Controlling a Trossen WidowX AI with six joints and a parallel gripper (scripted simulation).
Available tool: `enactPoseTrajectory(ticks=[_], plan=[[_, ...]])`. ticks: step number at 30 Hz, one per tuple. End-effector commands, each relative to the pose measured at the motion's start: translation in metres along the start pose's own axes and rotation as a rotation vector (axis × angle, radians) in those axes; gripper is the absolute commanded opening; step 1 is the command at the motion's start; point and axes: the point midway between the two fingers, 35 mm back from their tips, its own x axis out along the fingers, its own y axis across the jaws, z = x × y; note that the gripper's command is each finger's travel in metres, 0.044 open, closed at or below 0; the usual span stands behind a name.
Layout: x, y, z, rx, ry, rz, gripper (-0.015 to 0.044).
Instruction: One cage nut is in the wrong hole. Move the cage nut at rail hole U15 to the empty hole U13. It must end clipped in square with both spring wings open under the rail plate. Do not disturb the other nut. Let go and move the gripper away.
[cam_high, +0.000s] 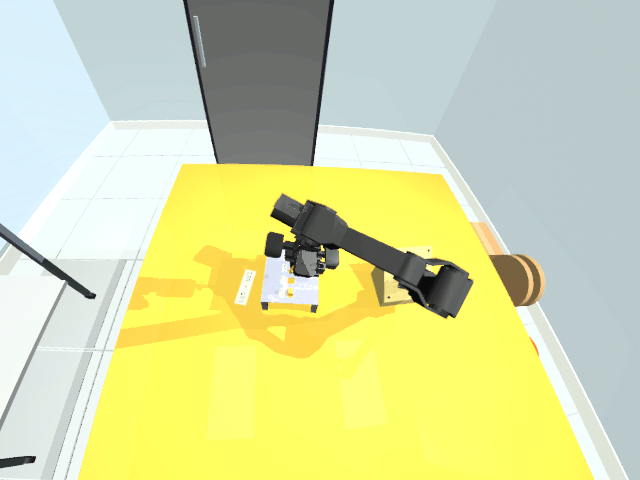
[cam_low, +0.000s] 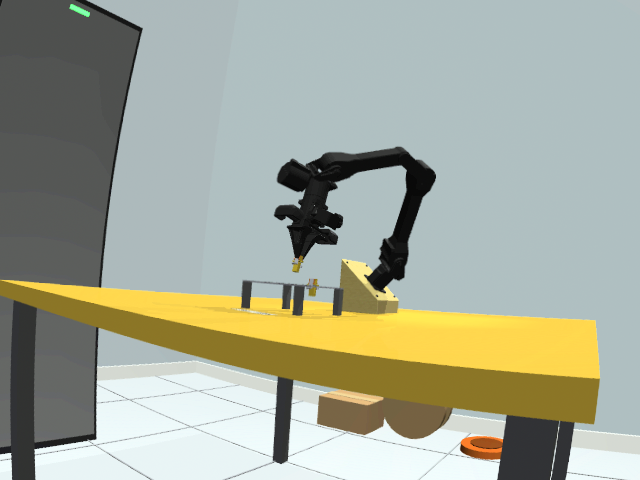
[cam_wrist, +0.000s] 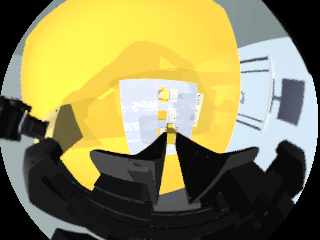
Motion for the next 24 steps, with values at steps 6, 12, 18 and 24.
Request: enactPoseTrajectory(ticks=[6, 12, 18, 24], plan=[[-0.0008, 0.0013, 0.0128, 0.001, -0.003, 0.002, 0.0029], [0.0009, 0.0006, 0.0127, 0.001, -0.003, 0.023, 0.0029], [0.0026, 0.0001, 0.0127, 0.002, -0.003, 0.044, 0.0029], [0.0043, -0.0005, 0.0126, 0.002, -0.002, 0.065, 0.0029]])
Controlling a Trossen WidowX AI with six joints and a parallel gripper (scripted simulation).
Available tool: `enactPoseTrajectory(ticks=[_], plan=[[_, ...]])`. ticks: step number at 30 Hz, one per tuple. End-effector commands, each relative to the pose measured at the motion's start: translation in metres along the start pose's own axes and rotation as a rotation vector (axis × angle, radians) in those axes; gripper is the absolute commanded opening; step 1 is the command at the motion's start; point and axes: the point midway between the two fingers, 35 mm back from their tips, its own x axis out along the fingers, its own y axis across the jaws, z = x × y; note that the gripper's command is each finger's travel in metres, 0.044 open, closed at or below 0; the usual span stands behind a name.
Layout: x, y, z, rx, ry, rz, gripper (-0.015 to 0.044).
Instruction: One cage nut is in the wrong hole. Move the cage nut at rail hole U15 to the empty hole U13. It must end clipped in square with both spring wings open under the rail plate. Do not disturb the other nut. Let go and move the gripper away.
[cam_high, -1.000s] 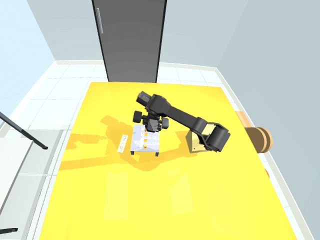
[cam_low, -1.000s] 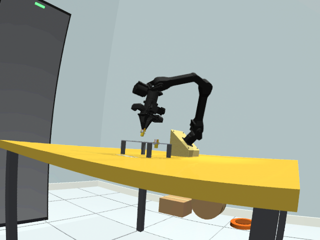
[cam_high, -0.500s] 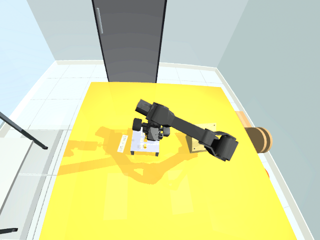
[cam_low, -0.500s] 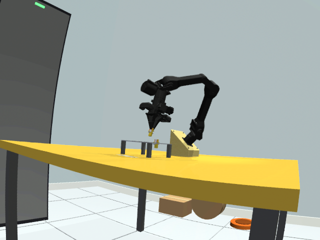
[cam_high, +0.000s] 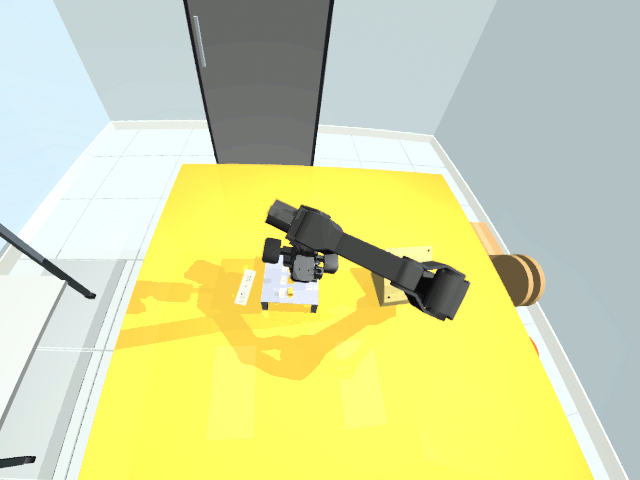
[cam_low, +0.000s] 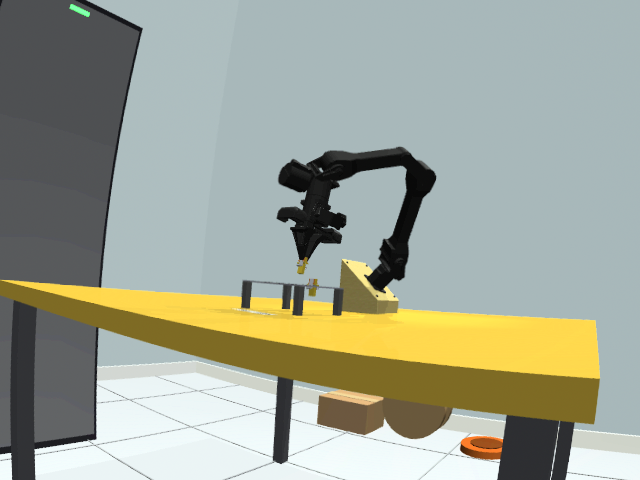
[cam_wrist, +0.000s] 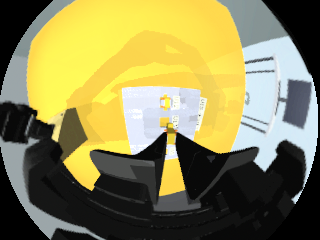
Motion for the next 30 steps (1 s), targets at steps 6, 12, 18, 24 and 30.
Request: enactPoseTrajectory(ticks=[6, 12, 18, 24, 30], plan=[[0.0033, -0.0009, -0.0014, -0.002, 0.002, 0.034, 0.0029], [0.0050, -0.0014, -0.0013, -0.002, 0.002, 0.056, 0.0029], [0.0066, -0.0018, -0.0012, -0.002, 0.001, 0.077, 0.0029], [0.0082, -0.0021, -0.0011, -0.003, 0.001, 0.098, 0.0029], [0.0097, -0.0024, -0.0010, -0.003, 0.001, 0.118, 0.0029]])
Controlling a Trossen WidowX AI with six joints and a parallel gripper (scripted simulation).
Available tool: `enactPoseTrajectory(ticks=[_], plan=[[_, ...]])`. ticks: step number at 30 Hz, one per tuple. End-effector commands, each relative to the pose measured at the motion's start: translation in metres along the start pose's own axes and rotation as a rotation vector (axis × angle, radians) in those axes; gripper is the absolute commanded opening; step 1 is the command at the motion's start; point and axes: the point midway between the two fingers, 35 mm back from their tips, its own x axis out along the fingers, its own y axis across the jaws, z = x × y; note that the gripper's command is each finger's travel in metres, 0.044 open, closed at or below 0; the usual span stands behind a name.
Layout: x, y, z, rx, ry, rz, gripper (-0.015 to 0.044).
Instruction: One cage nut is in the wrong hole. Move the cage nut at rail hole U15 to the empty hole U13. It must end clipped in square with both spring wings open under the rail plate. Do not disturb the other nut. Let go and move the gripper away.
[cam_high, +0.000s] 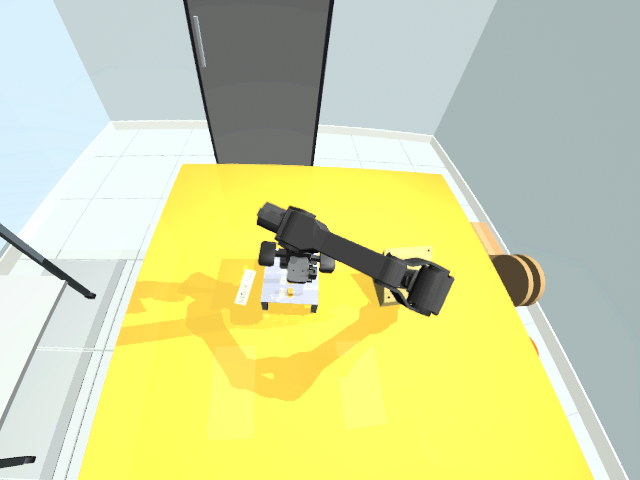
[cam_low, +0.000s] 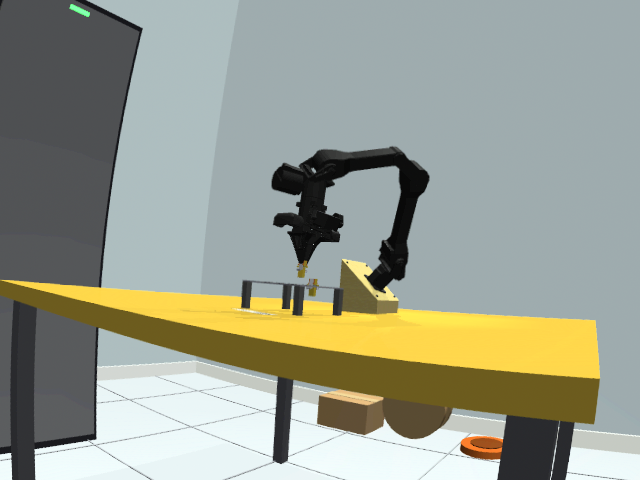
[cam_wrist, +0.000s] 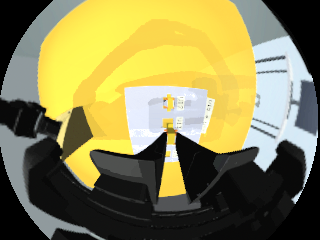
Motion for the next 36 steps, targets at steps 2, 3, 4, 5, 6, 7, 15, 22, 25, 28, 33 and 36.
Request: enactPoseTrajectory(ticks=[2, 3, 4, 5, 6, 7, 15, 22, 25, 28, 33, 36], plan=[[0.002, 0.000, -0.001, -0.002, 0.001, 0.020, 0.0029], [0.002, 0.000, -0.001, -0.002, 0.001, 0.024, 0.0029], [0.003, 0.000, -0.001, -0.002, 0.001, 0.026, 0.0029], [0.003, 0.000, -0.001, -0.002, 0.001, 0.028, 0.0029], [0.003, 0.000, -0.001, -0.002, 0.001, 0.029, 0.0029], [0.003, 0.000, -0.001, -0.002, 0.001, 0.028, 0.0029], [0.013, 0.000, -0.001, -0.003, 0.002, 0.028, 0.0029], [0.025, 0.001, -0.001, -0.004, 0.002, 0.027, 0.0029], [0.027, 0.002, 0.000, -0.004, 0.002, 0.027, 0.0029], [0.027, 0.002, 0.000, -0.004, 0.002, 0.027, 0.0029], [0.027, 0.002, 0.000, -0.004, 0.003, 0.027, 0.0029], [0.027, 0.002, 0.000, -0.004, 0.003, 0.028, 0.0029]])
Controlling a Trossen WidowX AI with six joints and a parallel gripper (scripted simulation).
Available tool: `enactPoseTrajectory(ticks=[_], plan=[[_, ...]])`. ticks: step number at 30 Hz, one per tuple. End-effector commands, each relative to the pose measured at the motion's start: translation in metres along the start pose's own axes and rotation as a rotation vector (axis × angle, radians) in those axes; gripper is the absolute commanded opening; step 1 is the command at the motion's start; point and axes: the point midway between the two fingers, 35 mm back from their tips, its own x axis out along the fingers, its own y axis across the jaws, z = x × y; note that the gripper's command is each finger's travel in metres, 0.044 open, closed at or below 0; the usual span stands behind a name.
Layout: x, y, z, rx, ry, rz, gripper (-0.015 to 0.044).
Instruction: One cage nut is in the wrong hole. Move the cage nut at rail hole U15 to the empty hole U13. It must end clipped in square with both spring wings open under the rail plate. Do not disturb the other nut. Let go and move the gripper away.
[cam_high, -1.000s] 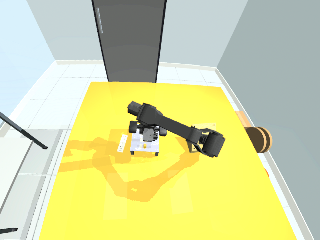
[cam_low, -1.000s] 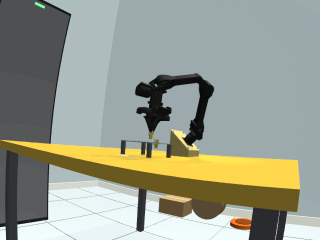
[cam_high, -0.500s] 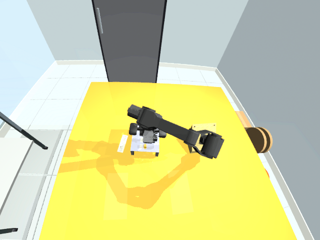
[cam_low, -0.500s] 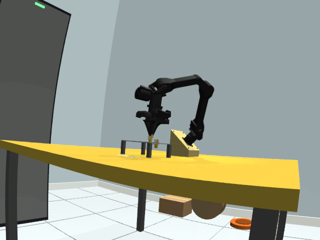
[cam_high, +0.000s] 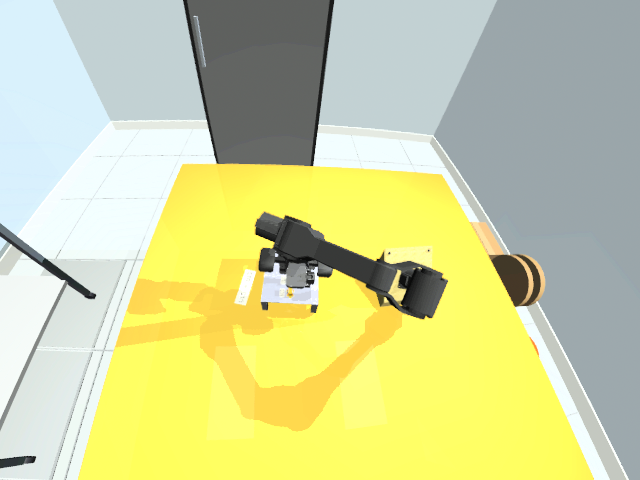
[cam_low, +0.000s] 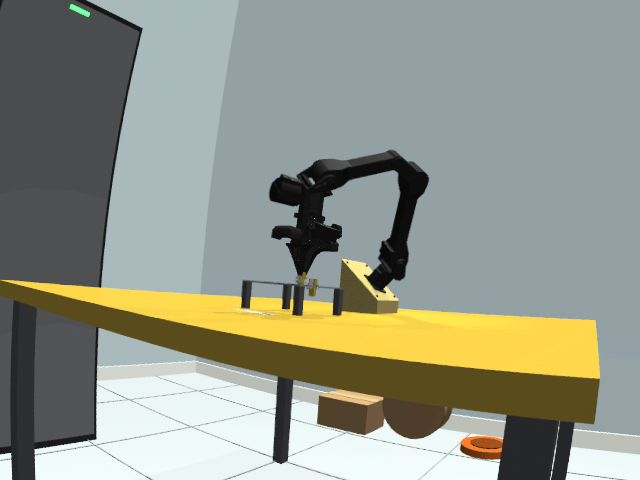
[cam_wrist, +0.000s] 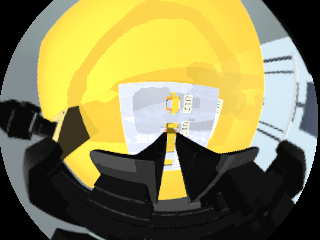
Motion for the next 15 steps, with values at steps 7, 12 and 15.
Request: enactPoseTrajectory(ticks=[7, 12, 15], plan=[[0.0005, -0.0007, 0.0000, 0.004, -0.002, 0.003, 0.0029], [0.0005, -0.0011, 0.0000, 0.004, -0.002, 0.011, 0.0029], [0.0006, -0.0013, 0.0001, 0.004, -0.002, 0.016, 0.0029]])
